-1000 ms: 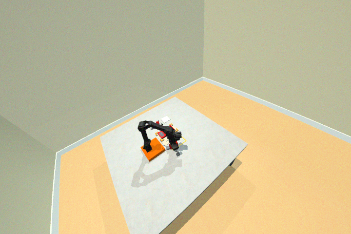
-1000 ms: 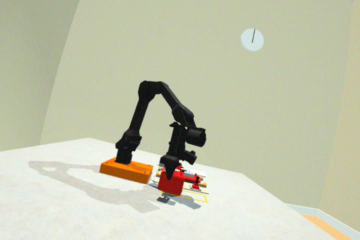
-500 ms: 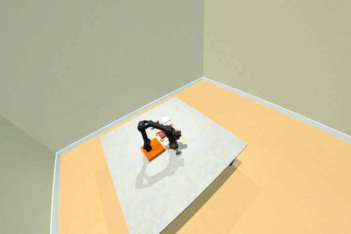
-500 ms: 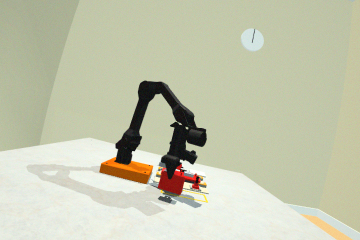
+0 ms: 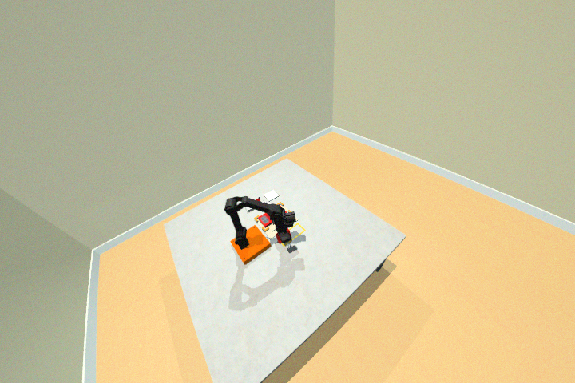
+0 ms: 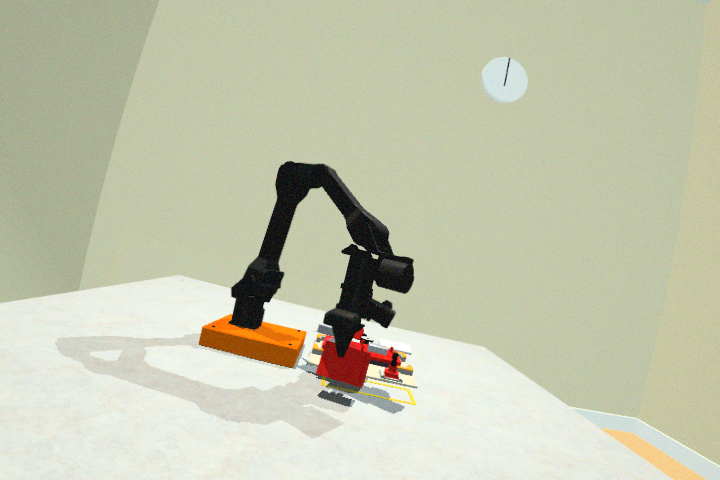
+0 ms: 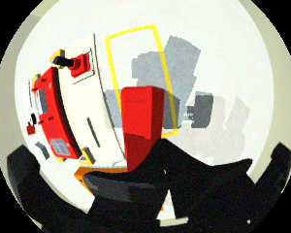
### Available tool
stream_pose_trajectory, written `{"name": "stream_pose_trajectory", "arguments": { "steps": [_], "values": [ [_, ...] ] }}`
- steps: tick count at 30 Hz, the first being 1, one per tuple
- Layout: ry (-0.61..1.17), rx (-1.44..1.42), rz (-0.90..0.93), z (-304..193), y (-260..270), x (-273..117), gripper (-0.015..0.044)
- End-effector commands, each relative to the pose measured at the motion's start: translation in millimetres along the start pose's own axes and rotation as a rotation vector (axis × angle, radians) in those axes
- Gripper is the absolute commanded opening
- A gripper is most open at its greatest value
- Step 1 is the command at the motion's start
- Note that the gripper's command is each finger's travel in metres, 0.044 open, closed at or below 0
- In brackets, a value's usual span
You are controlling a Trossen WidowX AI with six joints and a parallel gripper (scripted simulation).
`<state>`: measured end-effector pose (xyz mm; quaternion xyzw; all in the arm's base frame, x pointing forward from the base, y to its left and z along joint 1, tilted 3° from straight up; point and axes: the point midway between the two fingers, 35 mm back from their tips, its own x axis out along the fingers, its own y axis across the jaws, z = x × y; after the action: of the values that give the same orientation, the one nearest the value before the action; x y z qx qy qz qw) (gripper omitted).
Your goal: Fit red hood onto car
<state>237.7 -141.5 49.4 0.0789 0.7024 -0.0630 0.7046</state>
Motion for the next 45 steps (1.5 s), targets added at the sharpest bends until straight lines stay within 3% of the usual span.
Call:
{"name": "stream_pose_trajectory", "arguments": {
  "steps": [1,18,28,45],
  "values": [
    [0.001,0.004,0.006,-1,4,1,0.0],
    [0.001,0.004,0.007,-1,15,-1,0.0],
    [0.001,0.004,0.006,0,12,-80,0.0],
    [-0.013,0.01,-0.002,2,11,-77,0.0]
  ]
}}
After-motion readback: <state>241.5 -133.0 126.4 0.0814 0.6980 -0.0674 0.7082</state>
